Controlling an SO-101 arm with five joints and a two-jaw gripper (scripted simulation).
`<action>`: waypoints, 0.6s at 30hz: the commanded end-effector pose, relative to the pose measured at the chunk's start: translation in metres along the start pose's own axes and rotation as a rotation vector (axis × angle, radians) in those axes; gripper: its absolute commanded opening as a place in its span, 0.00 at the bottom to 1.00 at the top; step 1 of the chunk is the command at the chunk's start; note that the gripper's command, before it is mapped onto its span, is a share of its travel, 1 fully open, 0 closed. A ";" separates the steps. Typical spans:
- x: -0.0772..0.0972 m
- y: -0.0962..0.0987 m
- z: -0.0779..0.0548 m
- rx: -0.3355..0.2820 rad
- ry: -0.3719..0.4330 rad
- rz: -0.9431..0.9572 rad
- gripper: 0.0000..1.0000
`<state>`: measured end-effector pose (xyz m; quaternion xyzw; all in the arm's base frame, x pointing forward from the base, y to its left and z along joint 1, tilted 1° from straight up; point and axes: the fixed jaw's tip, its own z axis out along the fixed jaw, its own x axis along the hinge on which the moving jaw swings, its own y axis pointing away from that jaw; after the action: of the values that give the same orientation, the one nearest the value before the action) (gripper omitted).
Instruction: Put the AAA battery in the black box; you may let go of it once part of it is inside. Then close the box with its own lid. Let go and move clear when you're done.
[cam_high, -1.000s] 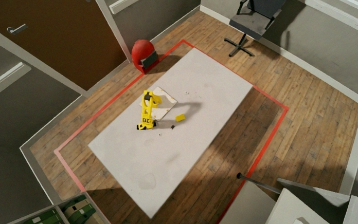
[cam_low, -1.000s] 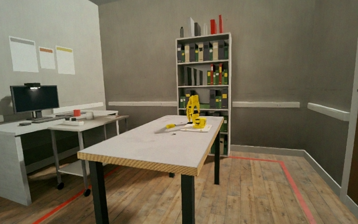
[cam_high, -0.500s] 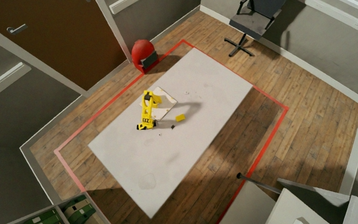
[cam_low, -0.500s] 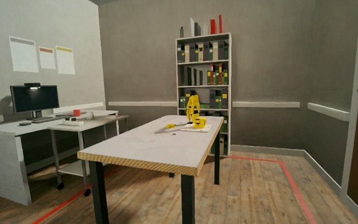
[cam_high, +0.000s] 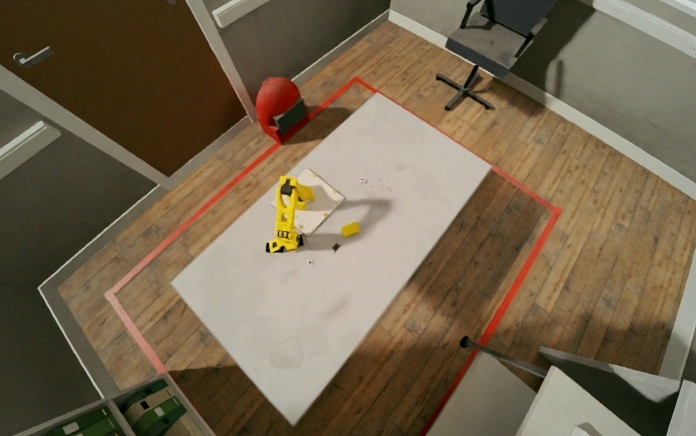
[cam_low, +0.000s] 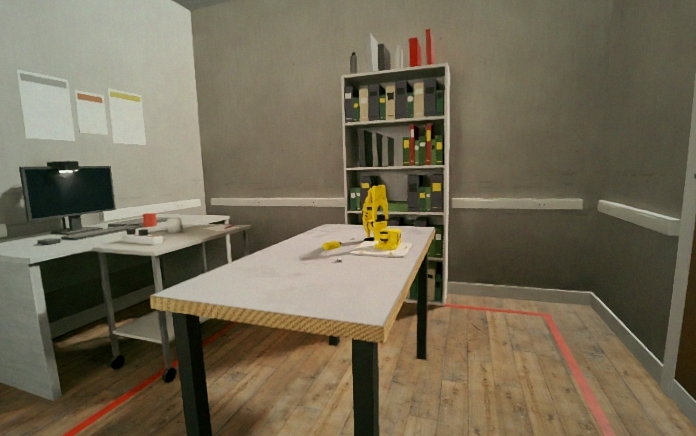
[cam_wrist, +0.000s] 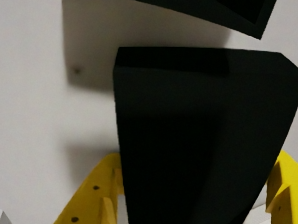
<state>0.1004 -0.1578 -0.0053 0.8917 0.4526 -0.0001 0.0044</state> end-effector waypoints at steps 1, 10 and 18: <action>0.002 -0.001 0.000 0.008 0.004 0.001 0.26; 0.002 -0.001 0.000 0.008 0.004 0.001 0.23; 0.002 -0.001 0.000 0.008 0.004 0.001 0.23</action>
<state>0.0999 -0.1574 -0.0052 0.8918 0.4525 -0.0009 0.0027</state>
